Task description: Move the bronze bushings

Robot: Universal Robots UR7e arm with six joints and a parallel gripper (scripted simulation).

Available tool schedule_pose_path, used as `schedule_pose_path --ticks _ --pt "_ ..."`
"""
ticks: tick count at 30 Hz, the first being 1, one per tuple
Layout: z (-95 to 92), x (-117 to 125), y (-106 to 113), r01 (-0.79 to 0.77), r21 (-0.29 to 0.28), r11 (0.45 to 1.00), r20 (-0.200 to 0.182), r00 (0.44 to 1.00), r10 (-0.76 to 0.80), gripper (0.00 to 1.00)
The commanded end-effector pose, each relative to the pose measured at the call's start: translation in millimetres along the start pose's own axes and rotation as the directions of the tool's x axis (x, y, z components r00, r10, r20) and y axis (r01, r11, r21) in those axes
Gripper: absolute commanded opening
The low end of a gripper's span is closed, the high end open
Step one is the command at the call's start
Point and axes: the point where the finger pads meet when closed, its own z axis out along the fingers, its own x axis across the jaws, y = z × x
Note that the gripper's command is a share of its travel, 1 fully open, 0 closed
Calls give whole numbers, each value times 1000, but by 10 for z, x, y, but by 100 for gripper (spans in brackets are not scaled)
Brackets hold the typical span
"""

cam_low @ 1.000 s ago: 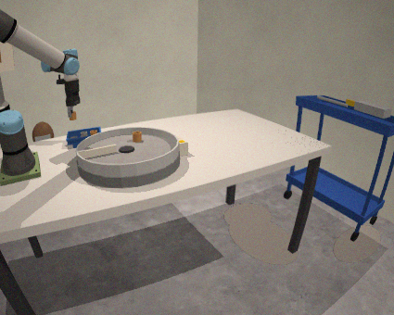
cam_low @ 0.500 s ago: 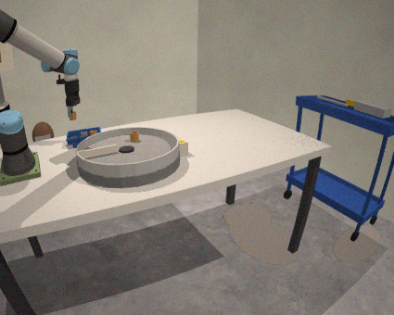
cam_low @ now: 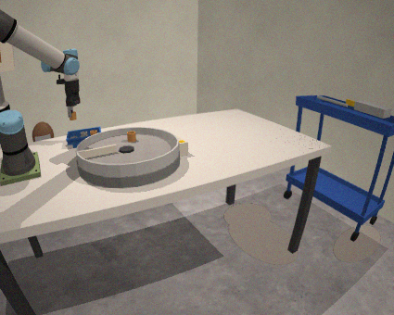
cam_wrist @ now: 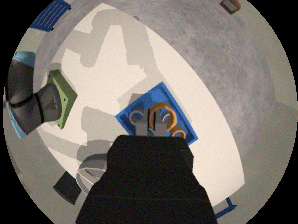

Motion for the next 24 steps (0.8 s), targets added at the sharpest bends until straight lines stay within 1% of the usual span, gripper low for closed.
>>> schedule_pose_path --ticks 1,8,19,24 --pt "-4 -3 11 0 0 1000 -1 1000 0 0" --pt "-4 -28 49 0 0 1000 -1 1000 0 0" --pt "-4 -106 164 0 0 1000 -1 1000 0 0" --pt "-4 -172 261 0 0 1000 -1 1000 0 0"
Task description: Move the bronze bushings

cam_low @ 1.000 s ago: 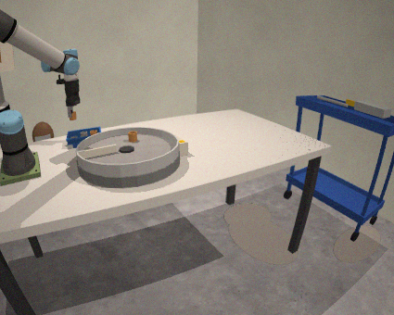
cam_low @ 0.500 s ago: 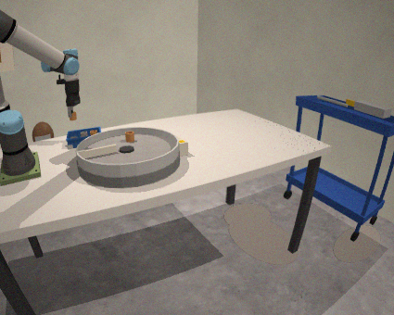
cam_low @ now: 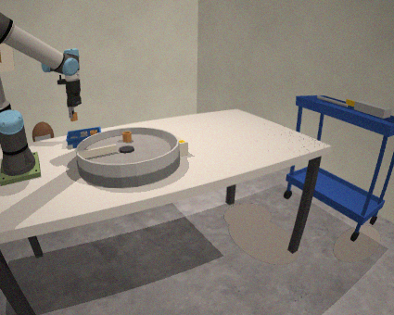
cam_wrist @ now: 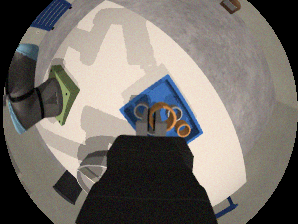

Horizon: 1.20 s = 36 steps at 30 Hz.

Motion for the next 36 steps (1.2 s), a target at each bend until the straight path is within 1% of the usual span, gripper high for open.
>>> schedule_pose_path --ticks 1,10,12,27,29,36 --pt "-5 -65 102 0 0 1000 -2 1000 0 0" --pt "-4 -226 342 0 0 1000 -2 1000 0 0" --pt "-4 -226 342 0 0 1000 -2 1000 0 0" --pt "-4 -577 862 0 0 1000 -2 1000 0 0" --pt "-4 -577 862 0 0 1000 -2 1000 0 0" --pt "-3 -763 1139 0 0 1000 -2 1000 0 0"
